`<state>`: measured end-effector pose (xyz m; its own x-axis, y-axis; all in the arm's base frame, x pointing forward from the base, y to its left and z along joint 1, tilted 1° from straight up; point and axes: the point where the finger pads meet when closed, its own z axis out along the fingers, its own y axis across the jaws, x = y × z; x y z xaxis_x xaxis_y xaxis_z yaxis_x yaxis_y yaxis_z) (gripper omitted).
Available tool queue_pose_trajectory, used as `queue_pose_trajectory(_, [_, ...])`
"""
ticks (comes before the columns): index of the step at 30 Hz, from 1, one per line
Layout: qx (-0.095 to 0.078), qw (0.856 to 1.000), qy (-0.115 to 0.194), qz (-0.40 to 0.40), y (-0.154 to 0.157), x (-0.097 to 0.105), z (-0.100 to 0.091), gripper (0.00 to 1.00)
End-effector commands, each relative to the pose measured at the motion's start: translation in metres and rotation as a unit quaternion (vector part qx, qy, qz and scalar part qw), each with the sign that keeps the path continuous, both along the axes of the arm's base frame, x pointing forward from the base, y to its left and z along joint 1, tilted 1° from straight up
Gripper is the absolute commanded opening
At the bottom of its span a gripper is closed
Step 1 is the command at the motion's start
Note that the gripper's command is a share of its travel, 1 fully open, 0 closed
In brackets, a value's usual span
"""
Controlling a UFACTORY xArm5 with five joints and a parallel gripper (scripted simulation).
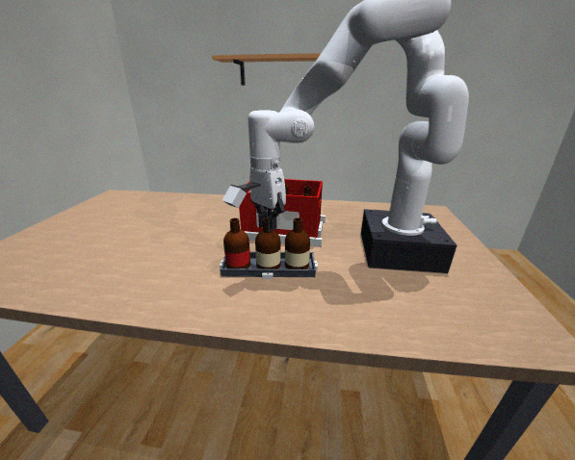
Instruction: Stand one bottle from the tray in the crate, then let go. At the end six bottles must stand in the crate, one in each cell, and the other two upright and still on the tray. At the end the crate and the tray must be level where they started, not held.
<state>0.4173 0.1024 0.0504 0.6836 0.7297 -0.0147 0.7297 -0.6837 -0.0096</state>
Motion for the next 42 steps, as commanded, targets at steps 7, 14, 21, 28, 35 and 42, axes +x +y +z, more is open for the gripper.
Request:
queue_pose_trajectory(7, [0.000,1.000,-0.002,0.000,0.000,0.001,0.002,0.00])
queue_pose_trajectory(14, [0.000,1.000,-0.002,0.000,0.000,0.001,0.004,0.00])
queue_pose_trajectory(21, [0.000,1.000,-0.002,0.000,0.000,0.001,0.007,0.00])
queue_pose_trajectory(28, [0.001,1.000,-0.002,0.000,0.000,0.001,0.014,0.00])
queue_pose_trajectory(35, [0.001,1.000,-0.002,0.000,0.000,0.001,0.022,0.00])
queue_pose_trajectory(42, [0.001,1.000,-0.002,0.000,-0.001,0.001,0.028,0.00])
